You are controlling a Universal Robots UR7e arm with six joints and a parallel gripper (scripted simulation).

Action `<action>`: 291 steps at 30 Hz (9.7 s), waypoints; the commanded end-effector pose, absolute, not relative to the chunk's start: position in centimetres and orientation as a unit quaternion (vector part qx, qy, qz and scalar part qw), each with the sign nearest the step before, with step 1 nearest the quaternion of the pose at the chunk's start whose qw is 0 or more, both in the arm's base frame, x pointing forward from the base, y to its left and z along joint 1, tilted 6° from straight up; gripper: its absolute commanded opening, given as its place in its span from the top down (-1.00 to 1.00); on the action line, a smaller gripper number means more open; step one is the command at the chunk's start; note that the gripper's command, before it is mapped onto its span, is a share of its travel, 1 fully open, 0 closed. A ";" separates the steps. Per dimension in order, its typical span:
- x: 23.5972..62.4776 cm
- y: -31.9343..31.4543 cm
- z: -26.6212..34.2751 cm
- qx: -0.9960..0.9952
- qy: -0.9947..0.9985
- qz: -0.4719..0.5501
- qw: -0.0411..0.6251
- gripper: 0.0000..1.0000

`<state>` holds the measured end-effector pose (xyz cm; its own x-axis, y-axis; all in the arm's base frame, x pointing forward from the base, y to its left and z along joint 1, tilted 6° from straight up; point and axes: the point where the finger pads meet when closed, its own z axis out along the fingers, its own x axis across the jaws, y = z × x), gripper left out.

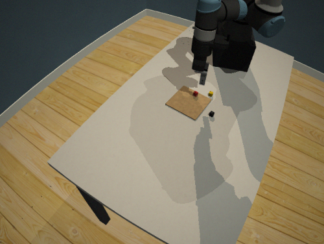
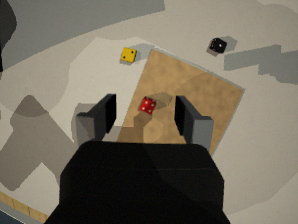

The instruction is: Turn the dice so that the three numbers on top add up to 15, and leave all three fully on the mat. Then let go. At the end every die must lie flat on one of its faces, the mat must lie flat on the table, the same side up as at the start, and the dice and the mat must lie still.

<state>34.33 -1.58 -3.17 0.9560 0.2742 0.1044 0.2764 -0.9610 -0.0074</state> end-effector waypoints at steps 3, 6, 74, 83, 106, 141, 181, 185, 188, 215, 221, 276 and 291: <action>33.5 -0.7 -3.6 -0.968 -0.247 -0.053 0.008 -1.00; 33.3 -0.4 -3.7 -0.959 -0.280 -0.053 0.006 -1.00; 31.1 2.2 -5.0 -0.680 -0.732 -0.049 -0.022 -0.27; 31.1 2.2 -5.0 -0.680 -0.732 -0.049 -0.022 -0.27; 31.1 2.2 -5.0 -0.680 -0.732 -0.049 -0.022 -0.27; 31.4 2.3 -8.7 -0.680 -0.732 -0.049 -0.022 -0.27; 31.5 2.3 -10.2 -0.680 -0.732 -0.049 -0.022 -0.27; 31.5 2.3 -10.2 -0.680 -0.732 -0.049 -0.022 -0.27; 31.5 2.3 -10.2 -0.680 -0.732 -0.049 -0.022 -0.27; 31.4 2.4 -10.2 -0.680 -0.732 -0.049 -0.022 -0.27; 31.3 2.4 -10.2 -0.680 -0.732 -0.049 -0.022 -0.27; 31.3 2.5 -10.2 -0.680 -0.732 -0.049 -0.022 -0.27; 31.3 2.5 -10.2 -0.680 -0.732 -0.049 -0.022 -0.27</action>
<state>31.51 2.30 -10.12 -0.0742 0.9967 0.0320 0.9919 0.0705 0.1054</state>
